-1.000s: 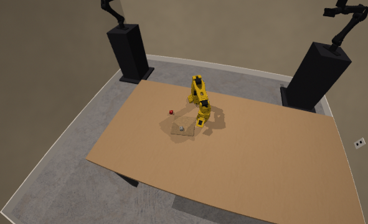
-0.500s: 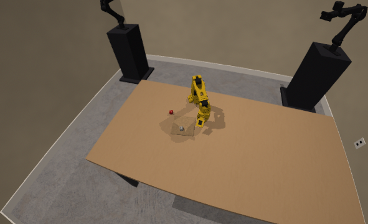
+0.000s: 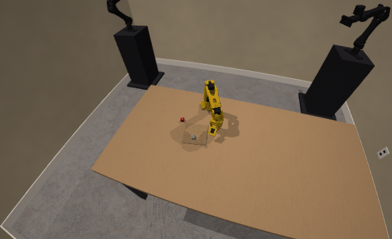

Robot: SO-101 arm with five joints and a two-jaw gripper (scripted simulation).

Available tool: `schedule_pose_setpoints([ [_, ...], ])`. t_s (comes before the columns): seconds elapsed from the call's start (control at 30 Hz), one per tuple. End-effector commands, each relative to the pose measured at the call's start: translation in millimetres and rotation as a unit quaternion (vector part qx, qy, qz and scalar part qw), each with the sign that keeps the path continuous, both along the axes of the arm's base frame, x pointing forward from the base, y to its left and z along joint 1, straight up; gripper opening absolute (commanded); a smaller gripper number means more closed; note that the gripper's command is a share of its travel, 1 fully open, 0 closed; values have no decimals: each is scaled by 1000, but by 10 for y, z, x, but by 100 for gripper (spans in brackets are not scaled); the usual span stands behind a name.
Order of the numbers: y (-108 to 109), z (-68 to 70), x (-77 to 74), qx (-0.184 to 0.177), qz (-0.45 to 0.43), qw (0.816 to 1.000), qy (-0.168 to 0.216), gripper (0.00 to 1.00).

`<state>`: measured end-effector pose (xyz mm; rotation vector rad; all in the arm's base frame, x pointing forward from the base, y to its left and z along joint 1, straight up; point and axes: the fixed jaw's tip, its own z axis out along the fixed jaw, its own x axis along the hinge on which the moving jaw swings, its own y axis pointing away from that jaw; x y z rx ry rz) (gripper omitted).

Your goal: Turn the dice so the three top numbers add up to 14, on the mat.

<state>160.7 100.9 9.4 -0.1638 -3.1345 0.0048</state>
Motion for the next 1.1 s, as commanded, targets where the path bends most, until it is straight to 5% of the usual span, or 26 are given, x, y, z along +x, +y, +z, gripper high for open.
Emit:
schedule_pose_setpoints([
  [0.0,11,78,66,14,0,1000,-24,13],
  [1.07,-13,77,64,14,0,1000,-24,0],
])
